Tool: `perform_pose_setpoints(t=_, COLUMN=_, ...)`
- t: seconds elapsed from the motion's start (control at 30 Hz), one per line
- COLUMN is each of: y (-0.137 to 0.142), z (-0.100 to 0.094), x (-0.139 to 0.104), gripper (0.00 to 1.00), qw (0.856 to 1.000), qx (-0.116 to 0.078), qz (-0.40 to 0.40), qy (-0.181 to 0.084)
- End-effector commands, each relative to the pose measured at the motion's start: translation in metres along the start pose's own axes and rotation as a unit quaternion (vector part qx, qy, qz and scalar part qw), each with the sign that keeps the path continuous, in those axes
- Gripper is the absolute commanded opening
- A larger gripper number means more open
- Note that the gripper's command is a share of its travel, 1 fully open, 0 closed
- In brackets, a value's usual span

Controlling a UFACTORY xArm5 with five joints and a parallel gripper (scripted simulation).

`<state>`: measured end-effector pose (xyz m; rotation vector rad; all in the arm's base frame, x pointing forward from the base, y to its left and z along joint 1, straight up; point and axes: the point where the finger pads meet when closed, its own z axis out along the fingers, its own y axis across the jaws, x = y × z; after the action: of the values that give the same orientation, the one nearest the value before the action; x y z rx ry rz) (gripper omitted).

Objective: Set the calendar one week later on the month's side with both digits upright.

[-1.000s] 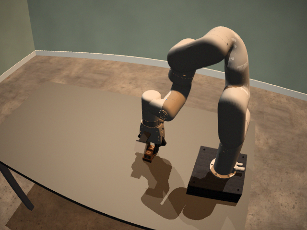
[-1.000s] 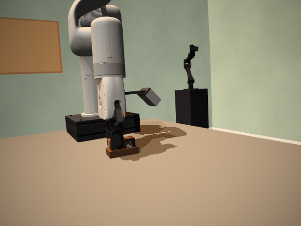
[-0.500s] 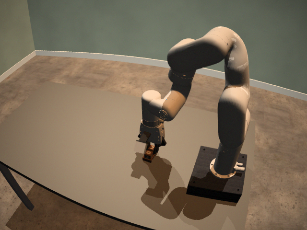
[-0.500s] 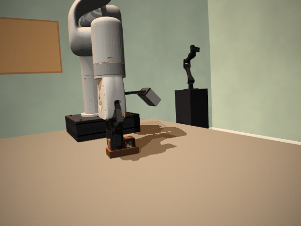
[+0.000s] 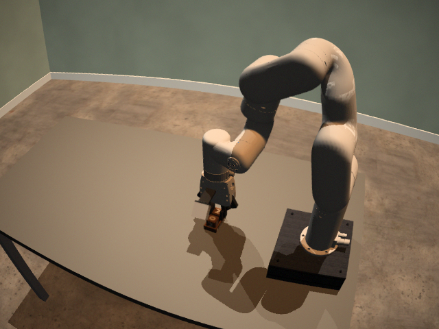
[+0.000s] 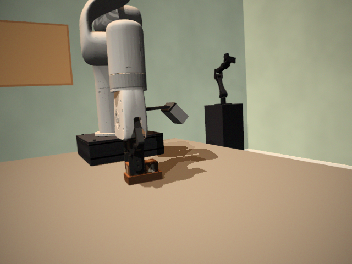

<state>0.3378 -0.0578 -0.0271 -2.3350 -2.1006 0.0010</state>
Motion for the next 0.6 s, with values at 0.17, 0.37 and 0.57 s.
perform_pose_setpoints(t=0.17, y=0.0012, z=-0.0007, x=-0.0001, gripper=0.27, qw=1.0, qx=-0.001, qz=0.0, qy=0.0)
perform_pose_setpoints(t=0.37, y=0.0012, z=-0.0007, x=-0.0001, gripper=0.27, qw=1.0, qx=-0.001, qz=0.0, qy=0.0)
perform_pose_setpoints(t=0.57, y=0.0012, z=-0.0007, x=-0.0001, gripper=0.31, qw=1.0, qx=-0.001, qz=0.0, qy=0.0)
